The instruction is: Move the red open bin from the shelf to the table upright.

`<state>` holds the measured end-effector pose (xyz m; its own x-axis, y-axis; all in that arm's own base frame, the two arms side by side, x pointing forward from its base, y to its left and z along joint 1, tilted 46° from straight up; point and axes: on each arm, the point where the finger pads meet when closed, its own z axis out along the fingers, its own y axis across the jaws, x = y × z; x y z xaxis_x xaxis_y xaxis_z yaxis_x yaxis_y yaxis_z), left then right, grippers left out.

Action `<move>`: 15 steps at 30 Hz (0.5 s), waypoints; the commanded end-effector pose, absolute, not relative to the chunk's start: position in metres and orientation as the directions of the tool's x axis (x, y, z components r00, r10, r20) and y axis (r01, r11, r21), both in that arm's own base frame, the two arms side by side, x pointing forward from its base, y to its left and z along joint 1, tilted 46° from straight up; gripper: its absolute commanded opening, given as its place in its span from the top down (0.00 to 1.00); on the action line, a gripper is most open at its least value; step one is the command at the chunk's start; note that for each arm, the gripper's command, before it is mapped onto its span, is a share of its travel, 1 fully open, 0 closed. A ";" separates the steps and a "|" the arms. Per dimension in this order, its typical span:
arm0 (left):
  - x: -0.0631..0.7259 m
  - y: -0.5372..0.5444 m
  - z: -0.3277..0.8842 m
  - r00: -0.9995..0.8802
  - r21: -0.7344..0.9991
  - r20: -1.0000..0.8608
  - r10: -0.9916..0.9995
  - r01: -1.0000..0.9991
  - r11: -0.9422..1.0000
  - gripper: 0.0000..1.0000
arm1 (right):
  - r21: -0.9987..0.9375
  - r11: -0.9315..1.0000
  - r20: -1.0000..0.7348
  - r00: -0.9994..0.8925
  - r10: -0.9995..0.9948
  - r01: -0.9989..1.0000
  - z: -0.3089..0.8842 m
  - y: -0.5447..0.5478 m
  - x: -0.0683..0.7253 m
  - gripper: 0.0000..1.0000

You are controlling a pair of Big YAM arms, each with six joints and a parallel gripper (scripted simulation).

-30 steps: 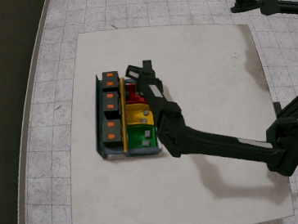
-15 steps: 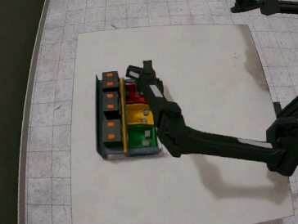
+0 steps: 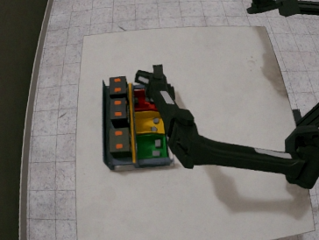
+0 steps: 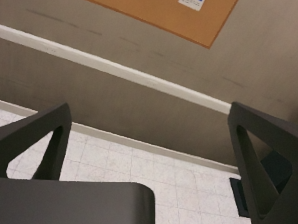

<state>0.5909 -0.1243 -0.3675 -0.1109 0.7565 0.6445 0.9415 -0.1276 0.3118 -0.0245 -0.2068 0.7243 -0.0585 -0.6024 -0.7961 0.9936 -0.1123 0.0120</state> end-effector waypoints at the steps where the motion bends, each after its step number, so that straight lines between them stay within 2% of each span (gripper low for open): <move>1: 0.589 -0.116 -0.371 -0.104 0.300 0.646 0.756 0.946 -0.126 0.10 | 0.000 -0.128 -0.761 -0.083 -0.643 0.992 0.751 -0.178 -0.023 0.00; 15: 0.589 -0.116 -0.370 -0.104 0.300 0.646 0.756 0.946 -0.126 0.10 | 0.000 -0.128 -0.761 -0.083 -0.643 0.992 0.751 -0.178 -0.023 0.00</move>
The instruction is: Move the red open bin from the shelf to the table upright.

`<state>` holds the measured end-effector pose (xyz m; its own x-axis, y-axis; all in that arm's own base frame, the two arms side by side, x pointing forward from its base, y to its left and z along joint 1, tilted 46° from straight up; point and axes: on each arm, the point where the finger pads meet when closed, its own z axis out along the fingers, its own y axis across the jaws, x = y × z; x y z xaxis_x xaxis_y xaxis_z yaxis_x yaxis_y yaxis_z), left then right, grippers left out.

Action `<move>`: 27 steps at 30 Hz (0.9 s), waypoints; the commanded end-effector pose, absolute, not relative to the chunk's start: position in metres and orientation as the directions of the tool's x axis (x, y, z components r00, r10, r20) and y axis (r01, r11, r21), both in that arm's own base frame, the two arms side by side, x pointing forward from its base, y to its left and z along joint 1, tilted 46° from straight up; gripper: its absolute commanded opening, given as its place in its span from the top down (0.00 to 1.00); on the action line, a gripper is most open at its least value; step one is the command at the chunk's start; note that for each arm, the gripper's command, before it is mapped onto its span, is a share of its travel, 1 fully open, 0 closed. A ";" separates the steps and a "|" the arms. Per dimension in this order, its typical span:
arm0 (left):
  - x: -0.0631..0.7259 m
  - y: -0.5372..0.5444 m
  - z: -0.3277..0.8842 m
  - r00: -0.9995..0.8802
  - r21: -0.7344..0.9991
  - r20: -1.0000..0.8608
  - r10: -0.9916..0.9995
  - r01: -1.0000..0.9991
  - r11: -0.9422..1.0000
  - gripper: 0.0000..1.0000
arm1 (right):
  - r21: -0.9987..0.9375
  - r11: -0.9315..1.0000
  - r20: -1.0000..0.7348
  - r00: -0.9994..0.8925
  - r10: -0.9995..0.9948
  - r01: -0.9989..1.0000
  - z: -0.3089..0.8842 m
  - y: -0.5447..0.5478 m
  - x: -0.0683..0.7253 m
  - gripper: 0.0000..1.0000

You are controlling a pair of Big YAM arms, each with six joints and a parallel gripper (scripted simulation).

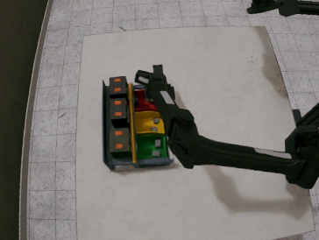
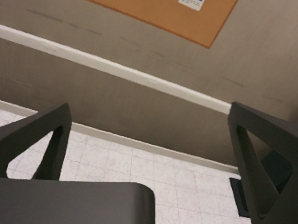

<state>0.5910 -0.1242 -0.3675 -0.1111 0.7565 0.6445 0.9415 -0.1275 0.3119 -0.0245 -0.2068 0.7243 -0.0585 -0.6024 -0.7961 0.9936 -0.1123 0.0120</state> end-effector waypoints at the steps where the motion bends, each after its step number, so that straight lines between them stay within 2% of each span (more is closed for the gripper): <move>1: 0.589 -0.116 -0.370 -0.104 0.300 0.646 0.756 0.946 -0.126 0.10 | 0.000 -0.128 -0.761 -0.083 -0.643 0.992 0.751 -0.178 -0.023 0.00; 27: 0.595 -0.117 -0.373 -0.112 0.312 0.641 0.759 0.942 -0.124 0.10 | 0.000 -0.128 -0.761 -0.083 -0.643 0.992 0.751 -0.178 -0.023 0.00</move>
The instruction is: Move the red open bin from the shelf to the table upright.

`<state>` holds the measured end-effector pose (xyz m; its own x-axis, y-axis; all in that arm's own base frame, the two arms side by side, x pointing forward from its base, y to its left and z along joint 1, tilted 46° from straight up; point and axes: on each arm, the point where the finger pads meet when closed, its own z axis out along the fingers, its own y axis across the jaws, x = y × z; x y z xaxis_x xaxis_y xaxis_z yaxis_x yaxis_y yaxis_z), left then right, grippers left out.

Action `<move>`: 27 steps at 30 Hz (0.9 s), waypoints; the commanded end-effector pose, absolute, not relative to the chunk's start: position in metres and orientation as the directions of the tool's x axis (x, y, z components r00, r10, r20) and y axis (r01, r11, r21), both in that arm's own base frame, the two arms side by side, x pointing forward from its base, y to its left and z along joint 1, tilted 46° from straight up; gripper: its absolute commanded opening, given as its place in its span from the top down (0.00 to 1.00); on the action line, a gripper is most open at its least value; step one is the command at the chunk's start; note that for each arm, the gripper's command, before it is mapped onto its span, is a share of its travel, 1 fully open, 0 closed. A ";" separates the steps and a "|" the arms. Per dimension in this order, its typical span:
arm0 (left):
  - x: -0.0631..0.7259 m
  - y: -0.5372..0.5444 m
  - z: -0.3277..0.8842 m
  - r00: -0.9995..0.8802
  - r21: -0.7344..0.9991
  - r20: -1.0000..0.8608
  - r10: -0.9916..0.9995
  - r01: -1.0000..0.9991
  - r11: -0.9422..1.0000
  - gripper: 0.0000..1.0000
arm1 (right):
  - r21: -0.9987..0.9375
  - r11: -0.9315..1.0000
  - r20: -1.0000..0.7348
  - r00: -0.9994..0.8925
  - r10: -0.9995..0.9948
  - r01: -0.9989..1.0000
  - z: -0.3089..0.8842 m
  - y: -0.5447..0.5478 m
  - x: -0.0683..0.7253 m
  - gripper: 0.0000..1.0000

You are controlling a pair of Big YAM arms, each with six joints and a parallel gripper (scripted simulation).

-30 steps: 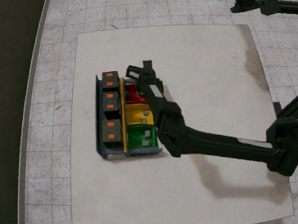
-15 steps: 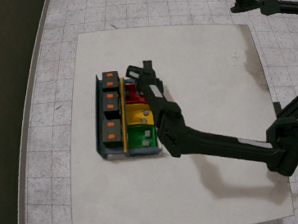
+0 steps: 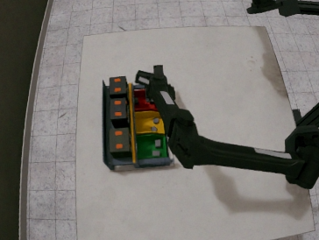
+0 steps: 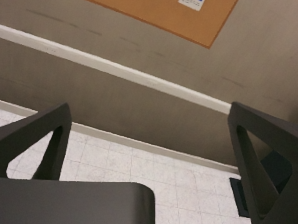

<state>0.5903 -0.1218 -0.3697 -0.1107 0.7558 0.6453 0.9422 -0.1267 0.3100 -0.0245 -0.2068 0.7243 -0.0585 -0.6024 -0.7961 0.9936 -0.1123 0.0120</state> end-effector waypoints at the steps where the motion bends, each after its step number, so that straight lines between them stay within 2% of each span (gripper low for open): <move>1: 0.595 -0.114 -0.374 -0.112 0.309 0.642 0.758 0.943 -0.122 0.10 | 0.000 -0.128 -0.761 -0.083 -0.643 0.992 0.751 -0.178 -0.023 0.00; 27: 0.601 -0.112 -0.378 -0.116 0.316 0.639 0.760 0.941 -0.123 0.10 | 0.000 -0.128 -0.761 -0.083 -0.643 0.992 0.751 -0.178 -0.023 0.00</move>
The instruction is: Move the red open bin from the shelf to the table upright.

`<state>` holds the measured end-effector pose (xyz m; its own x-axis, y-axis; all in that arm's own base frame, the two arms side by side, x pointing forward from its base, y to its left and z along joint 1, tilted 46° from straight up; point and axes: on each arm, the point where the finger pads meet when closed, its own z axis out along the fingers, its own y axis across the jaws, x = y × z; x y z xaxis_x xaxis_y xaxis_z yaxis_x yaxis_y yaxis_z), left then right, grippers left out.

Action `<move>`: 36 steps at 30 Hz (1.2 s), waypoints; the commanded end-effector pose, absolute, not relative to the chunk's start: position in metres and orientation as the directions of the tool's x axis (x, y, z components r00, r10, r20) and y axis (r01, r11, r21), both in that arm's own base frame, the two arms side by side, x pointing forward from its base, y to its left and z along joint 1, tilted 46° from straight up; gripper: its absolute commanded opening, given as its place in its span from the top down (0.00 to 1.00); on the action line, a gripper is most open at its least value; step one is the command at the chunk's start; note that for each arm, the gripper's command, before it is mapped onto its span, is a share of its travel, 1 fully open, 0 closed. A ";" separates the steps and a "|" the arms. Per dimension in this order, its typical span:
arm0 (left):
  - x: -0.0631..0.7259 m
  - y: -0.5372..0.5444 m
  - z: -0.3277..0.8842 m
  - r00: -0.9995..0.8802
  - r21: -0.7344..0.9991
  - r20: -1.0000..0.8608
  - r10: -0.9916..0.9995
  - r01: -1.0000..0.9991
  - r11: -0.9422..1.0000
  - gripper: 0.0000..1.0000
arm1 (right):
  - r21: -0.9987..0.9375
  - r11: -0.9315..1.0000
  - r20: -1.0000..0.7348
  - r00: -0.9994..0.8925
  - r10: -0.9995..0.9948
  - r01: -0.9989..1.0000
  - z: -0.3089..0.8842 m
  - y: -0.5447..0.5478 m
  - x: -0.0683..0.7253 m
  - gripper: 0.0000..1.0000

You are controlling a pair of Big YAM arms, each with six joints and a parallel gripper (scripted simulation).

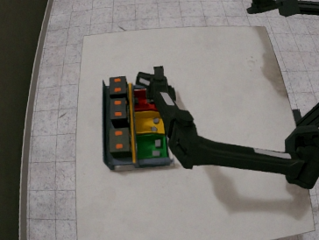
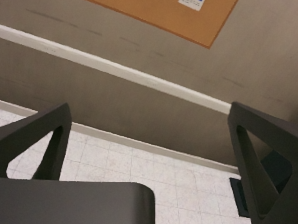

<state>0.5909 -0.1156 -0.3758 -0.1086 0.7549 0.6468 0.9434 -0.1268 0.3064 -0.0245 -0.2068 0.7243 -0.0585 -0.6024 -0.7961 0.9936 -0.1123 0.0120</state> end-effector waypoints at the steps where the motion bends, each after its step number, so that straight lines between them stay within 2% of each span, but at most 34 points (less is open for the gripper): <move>1: 0.601 -0.114 -0.378 -0.114 0.316 0.639 0.760 0.941 -0.125 0.10 | 0.000 -0.128 -0.761 -0.083 -0.643 0.992 0.751 -0.178 -0.023 0.00; 36: 0.603 -0.114 -0.378 -0.117 0.319 0.638 0.761 0.940 -0.123 0.10 | 0.000 -0.128 -0.761 -0.083 -0.643 0.992 0.751 -0.178 -0.023 0.00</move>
<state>0.5942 -0.1164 -0.3756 -0.1102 0.7562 0.6450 0.9418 -0.1279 0.3108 -0.0245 -0.2068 0.7243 -0.0585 -0.6024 -0.7961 0.9936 -0.1123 0.0120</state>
